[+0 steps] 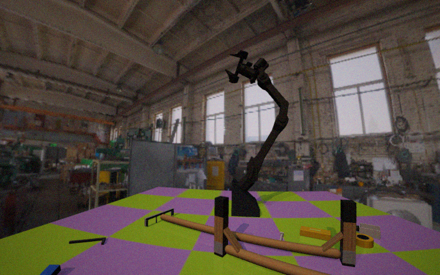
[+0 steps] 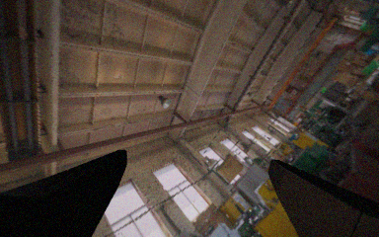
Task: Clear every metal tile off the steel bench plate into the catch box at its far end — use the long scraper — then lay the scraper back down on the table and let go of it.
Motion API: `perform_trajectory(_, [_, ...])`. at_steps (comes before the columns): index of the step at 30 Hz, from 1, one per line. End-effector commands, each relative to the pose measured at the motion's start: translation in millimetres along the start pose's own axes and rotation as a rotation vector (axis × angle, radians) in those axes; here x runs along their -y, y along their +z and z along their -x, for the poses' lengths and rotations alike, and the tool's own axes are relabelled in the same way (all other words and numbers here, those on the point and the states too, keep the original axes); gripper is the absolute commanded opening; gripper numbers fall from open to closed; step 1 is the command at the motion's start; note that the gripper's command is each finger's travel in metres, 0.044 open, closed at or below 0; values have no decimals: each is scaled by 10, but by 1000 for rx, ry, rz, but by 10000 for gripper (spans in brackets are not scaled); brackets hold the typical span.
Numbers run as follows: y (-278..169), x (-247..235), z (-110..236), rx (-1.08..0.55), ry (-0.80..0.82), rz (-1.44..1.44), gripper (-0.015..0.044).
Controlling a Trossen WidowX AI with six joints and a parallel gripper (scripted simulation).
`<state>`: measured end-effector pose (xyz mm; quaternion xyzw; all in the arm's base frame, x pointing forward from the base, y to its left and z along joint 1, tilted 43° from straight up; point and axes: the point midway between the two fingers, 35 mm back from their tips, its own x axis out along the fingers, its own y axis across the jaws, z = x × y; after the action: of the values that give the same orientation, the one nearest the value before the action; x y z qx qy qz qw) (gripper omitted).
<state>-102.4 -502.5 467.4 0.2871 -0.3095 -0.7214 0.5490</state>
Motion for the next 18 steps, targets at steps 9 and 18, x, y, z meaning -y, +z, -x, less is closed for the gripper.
perform_trajectory(9, [-489, 223, -157, -172, -67, 101, 440])
perform_trajectory(18, [-851, 387, -214, -303, -109, 172, 440])
